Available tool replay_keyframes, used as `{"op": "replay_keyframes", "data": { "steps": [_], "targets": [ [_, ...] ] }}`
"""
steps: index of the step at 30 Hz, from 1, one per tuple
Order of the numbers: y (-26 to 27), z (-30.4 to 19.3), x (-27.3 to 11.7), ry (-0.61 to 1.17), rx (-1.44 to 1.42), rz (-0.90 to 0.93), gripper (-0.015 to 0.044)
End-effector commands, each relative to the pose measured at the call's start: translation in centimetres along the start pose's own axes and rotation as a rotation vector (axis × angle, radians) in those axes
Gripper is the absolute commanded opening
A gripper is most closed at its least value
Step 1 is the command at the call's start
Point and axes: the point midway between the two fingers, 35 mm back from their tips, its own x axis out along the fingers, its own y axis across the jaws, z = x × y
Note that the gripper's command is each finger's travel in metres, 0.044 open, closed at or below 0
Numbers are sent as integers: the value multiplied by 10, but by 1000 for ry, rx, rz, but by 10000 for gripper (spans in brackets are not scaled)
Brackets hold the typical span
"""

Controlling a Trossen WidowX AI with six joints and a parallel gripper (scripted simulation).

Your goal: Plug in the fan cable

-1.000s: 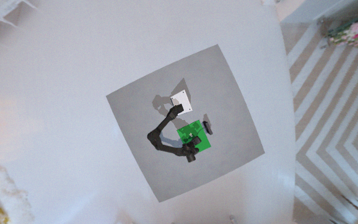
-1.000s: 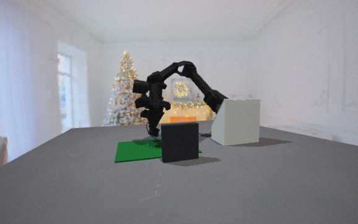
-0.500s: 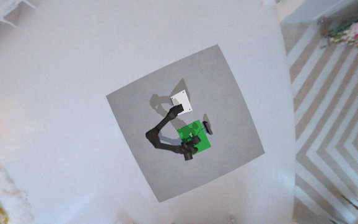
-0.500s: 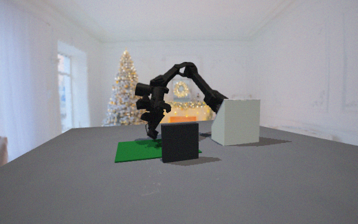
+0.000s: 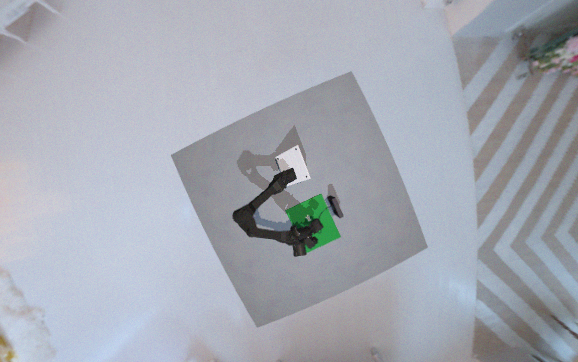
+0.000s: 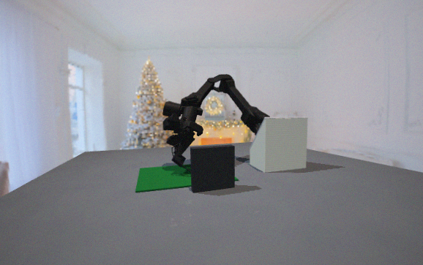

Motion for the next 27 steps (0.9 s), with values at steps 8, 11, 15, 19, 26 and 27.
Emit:
{"op": "replay_keyframes", "data": {
  "steps": [8,11,15,19,26,27],
  "targets": [
    [-1,1,-1,-104,-20,18,0],
    [-2,0,-1,-130,-24,20,0],
    [-3,0,-1,-165,-31,22,0],
    [-4,0,-2,-201,-39,22,0],
    [-6,0,-4,-264,-55,19,0],
    [-6,-1,-4,-273,-57,19,0]
  ]
}}
